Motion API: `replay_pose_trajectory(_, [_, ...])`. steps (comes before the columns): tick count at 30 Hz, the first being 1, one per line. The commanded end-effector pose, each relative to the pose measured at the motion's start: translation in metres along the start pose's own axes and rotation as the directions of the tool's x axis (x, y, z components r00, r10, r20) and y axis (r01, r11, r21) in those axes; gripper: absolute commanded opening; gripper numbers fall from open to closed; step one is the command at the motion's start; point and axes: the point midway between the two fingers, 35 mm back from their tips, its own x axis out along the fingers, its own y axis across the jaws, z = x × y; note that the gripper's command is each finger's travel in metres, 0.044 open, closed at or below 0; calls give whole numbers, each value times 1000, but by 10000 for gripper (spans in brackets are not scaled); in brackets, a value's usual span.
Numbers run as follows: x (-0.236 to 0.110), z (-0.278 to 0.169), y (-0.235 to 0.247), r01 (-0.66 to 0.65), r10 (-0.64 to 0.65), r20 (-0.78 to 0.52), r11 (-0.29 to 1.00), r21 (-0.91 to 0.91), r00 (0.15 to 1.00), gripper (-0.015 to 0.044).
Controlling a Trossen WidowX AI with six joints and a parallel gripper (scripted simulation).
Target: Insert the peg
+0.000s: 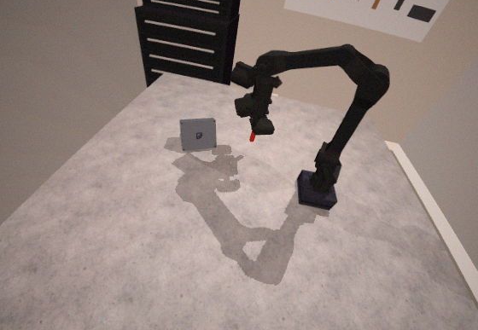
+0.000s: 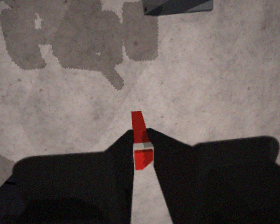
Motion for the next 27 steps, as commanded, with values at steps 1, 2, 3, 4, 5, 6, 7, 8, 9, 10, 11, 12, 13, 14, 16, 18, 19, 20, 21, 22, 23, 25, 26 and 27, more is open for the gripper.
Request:
replay_pose_trajectory(1, [1, 2, -1, 15, -15, -10, 1000, 24, 1000, 0])
replay_pose_trajectory(2, [2, 3, -1, 19, -19, -13, 999, 30, 1000, 0])
replay_pose_trajectory(3, [2, 3, -1, 23, -22, -15, 999, 36, 1000, 0])
replay_pose_trajectory(4, [2, 4, -1, 27, -26, -18, 999, 42, 1000, 0])
replay_pose_trajectory(5, [2, 4, -1, 31, -30, -20, 998, 49, 999, 0])
replay_pose_trajectory(6, [3, 5, -1, 35, -34, -23, 998, 55, 999, 0])
replay_pose_trajectory(7, [3, 6, -1, 39, -37, -25, 997, 61, 999, 0])
replay_pose_trajectory(8, [3, 6, -1, 43, -41, -27, 997, 67, 999, 0])
replay_pose_trajectory(9, [4, 7, -1, 47, -45, -29, 996, 73, 999, 0])
replay_pose_trajectory(10, [4, 8, -1, 51, -49, -32, 996, 80, 998, 0])
replay_pose_trajectory(11, [4, 8, -1, 55, -53, -34, 995, 86, 998, 0])
replay_pose_trajectory(12, [4, 9, -1, 60, -56, -36, 994, 92, 998, 0])
replay_pose_trajectory(13, [5, 10, -1, 64, -60, -38, 993, 98, 997, 0])
replay_pose_trajectory(14, [5, 10, -1, 68, -64, -40, 992, 104, 997, 0])
replay_pose_trajectory(16, [5, 12, -1, 77, -72, -45, 990, 116, 996, 0])
replay_pose_trajectory(18, [6, 13, -1, 86, -80, -49, 988, 129, 996, 0])
replay_pose_trajectory(19, [6, 14, -1, 90, -84, -51, 987, 135, 995, 0])
replay_pose_trajectory(20, [6, 14, -1, 95, -88, -53, 986, 141, 995, 0])
replay_pose_trajectory(21, [7, 15, -1, 99, -92, -55, 984, 147, 994, 0])
replay_pose_trajectory(22, [7, 16, -1, 104, -96, -56, 983, 153, 994, 0])
replay_pose_trajectory(23, [7, 16, -1, 108, -100, -58, 981, 159, 993, 0])
replay_pose_trajectory(25, [8, 18, -1, 117, -108, -62, 978, 171, 992, 0])
replay_pose_trajectory(26, [8, 18, -1, 122, -112, -64, 977, 177, 992, 0])
replay_pose_trajectory(27, [8, 19, -1, 126, -116, -65, 975, 183, 991, 0])
